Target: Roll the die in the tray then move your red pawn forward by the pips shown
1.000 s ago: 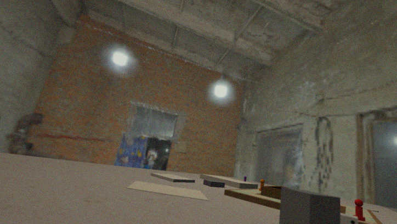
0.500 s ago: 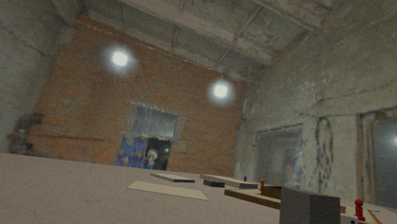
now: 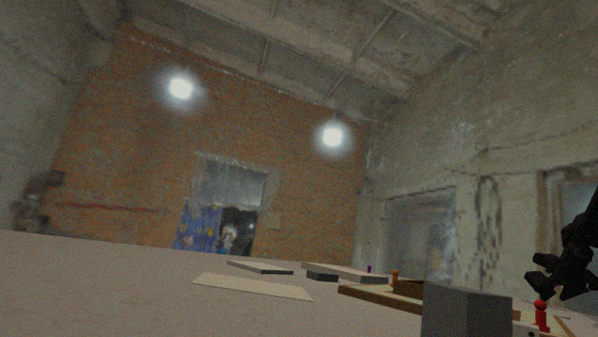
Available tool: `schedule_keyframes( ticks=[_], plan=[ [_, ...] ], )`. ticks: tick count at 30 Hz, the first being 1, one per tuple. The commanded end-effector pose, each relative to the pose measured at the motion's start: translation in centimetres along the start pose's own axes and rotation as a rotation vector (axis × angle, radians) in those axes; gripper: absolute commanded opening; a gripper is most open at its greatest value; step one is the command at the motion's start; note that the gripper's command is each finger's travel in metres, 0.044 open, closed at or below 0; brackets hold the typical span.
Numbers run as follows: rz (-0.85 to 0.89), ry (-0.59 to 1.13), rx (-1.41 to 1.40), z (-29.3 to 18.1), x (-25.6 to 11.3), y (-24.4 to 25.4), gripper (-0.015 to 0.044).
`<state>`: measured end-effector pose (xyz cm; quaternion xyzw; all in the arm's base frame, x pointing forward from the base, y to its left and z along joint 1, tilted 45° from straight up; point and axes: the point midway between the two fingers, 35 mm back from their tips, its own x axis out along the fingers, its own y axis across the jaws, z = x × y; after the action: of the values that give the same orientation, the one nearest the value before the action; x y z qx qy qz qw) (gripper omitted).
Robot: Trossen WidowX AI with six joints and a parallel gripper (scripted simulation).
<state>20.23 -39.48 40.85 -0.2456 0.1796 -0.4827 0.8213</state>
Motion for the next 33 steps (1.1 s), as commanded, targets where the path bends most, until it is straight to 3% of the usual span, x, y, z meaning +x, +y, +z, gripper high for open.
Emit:
schedule_keyframes(
  ticks=[1, 5, 9, 17, 26, 33],
  plan=[
    [0.132, -0.02, 0.069, 1.5, 0.2, 6.0, 0.0275],
    [0.252, 0.004, 0.137, 2.0, 0.4, 11.5, 0.0275],
    [0.375, -0.036, 0.161, 5.0, -1.8, 15.9, 0.0275],
    [0.634, 0.116, 0.235, 4.6, -4.1, 28.5, 0.0275],
    [0.893, 0.294, 0.192, 3.6, -11.5, 42.3, 0.0275],
    [1.003, 0.45, 0.11, 0.6, -18.1, 49.5, 0.0275]
  ],
)
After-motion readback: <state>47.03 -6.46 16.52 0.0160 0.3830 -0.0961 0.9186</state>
